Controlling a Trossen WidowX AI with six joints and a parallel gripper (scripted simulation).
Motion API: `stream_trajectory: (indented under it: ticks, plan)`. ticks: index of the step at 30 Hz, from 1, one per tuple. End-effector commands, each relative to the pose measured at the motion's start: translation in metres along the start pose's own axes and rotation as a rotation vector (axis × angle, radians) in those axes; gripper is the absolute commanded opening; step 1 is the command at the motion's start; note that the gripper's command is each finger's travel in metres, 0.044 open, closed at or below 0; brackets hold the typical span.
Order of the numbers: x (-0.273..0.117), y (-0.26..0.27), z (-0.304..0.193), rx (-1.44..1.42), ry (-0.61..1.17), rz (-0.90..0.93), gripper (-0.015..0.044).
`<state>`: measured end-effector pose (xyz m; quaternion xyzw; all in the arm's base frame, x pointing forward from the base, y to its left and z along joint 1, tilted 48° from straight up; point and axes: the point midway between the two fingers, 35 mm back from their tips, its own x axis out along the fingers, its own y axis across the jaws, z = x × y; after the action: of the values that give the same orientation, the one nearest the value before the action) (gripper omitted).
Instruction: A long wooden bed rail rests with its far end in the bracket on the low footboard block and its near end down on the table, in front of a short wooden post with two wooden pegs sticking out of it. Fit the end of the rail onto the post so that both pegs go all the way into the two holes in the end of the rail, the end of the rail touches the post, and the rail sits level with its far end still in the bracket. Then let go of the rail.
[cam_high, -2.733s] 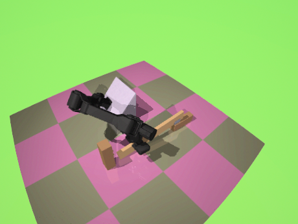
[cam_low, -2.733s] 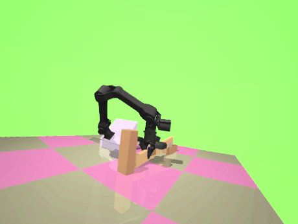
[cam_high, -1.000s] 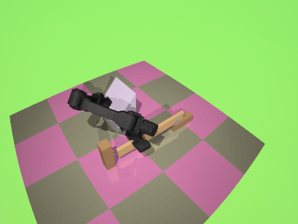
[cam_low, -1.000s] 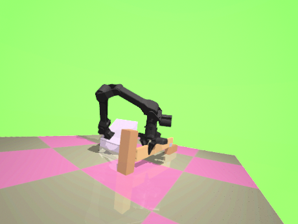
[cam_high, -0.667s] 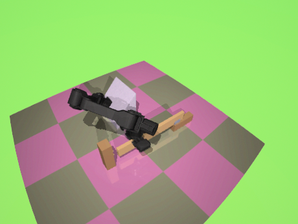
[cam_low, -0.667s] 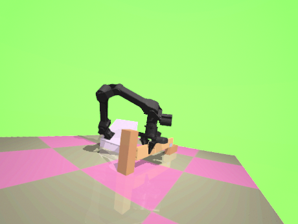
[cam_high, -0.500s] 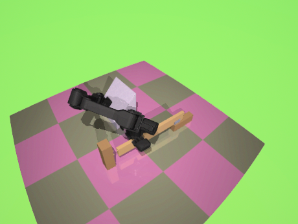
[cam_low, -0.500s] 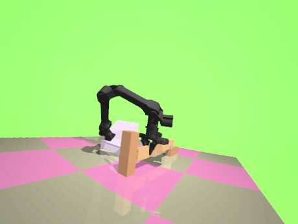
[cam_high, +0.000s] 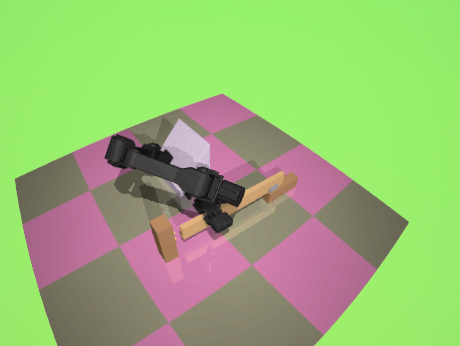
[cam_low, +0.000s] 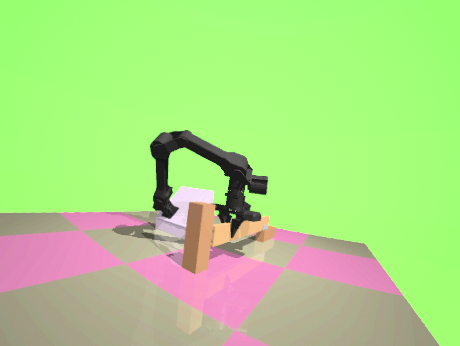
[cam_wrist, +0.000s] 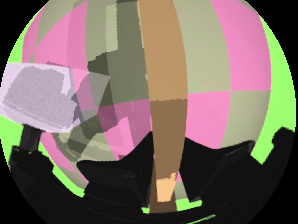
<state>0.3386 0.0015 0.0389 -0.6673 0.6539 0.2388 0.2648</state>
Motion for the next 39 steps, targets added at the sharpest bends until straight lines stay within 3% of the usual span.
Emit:
stream_trajectory:
  ticks: [1, 39]
  plan:
    - [-0.0083, -0.0013, 0.0021, 0.001, -0.014, -0.012, 0.0000]
    - [-0.0079, -0.0006, 0.0021, 0.001, -0.014, -0.012, 0.0000]
